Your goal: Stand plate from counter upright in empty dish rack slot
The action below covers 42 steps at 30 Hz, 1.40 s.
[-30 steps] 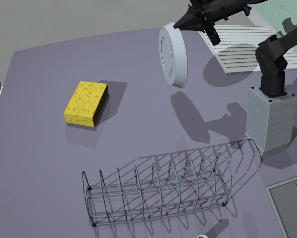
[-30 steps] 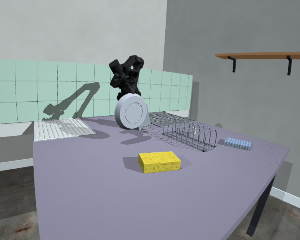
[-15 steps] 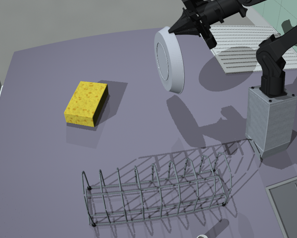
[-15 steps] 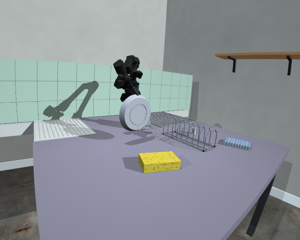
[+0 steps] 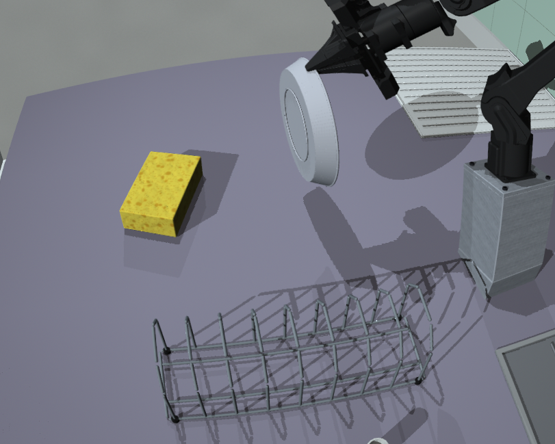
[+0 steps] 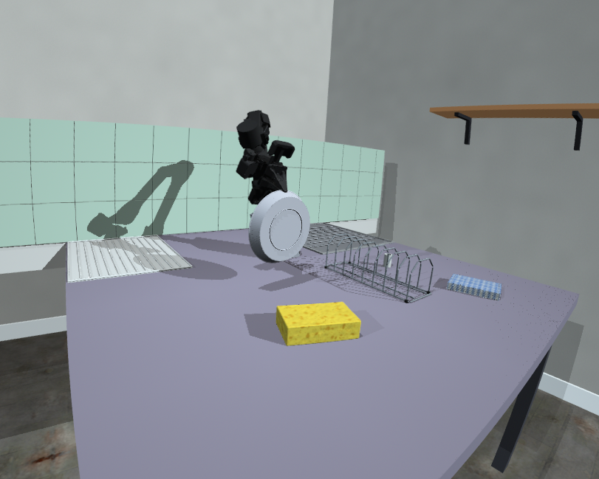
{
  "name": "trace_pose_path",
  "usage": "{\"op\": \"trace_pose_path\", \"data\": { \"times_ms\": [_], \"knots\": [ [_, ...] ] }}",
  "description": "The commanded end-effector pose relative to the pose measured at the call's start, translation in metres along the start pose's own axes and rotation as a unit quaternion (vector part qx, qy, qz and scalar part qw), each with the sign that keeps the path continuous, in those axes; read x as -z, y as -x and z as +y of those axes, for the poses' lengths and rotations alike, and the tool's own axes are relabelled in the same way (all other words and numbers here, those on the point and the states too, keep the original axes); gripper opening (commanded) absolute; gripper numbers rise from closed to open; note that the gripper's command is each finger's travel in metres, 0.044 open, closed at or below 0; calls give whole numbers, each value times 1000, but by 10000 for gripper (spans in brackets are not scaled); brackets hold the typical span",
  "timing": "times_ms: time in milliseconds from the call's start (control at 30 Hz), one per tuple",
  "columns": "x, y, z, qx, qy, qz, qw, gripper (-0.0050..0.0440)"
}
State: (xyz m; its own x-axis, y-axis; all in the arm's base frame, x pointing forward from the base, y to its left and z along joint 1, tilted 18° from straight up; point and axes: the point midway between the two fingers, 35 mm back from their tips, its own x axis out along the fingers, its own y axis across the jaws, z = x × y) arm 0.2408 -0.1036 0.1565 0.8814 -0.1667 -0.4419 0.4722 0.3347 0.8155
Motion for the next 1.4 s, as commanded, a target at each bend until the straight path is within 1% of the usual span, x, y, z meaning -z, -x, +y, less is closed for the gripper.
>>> {"op": "trace_pose_path", "data": {
  "times_ms": [0,433,1367],
  "knots": [
    [4,-4,2,0,0,1,1000,0],
    [20,-15,9,6,2,0,1000,0],
    [51,-28,23,7,3,-13,1000,0]
  ]
}}
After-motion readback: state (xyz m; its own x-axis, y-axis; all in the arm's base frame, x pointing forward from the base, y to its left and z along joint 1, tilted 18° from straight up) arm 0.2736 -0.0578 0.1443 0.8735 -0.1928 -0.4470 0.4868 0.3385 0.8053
